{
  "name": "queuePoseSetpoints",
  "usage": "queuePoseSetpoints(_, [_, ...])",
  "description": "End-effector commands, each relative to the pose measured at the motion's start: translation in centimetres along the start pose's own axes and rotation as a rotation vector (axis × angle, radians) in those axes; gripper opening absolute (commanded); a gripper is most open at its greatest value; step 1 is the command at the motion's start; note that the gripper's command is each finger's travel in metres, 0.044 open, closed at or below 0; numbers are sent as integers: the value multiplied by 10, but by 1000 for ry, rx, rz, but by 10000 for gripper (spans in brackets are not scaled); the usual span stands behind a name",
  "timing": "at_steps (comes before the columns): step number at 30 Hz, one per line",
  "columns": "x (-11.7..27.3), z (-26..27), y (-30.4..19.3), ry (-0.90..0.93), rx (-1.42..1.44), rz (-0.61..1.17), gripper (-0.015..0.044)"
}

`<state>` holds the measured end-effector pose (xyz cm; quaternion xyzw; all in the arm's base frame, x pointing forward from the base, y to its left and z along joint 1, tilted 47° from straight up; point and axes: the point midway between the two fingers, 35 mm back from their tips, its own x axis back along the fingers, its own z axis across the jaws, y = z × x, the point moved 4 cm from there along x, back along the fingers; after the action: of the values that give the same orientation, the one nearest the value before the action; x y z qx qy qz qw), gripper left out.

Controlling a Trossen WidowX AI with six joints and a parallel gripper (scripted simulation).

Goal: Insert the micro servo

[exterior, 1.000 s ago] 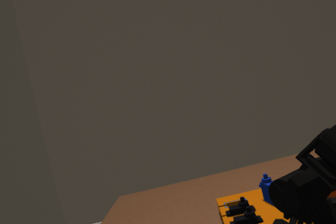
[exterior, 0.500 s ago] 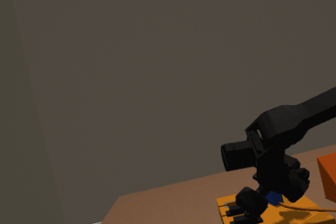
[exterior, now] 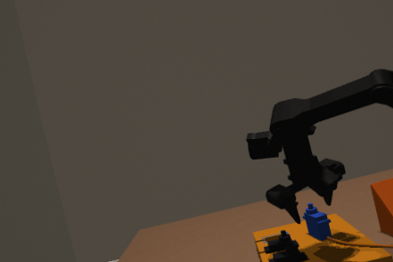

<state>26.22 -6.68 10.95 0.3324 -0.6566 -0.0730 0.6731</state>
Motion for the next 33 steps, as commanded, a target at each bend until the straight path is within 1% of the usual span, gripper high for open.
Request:
queuePoseSetpoints(1, [6,15,-16,-53,-63,-94,440])
queuePoseSetpoints(7, [13,37,-35,-144,-145,-211,440])
queuePoseSetpoints(12, [12,38,-36,-147,-148,-214,440])
queuePoseSetpoints(19, [-11,34,-31,-148,-147,-215,440])
queuePoseSetpoints(33, [-26,31,-28,-148,-147,-215,440])
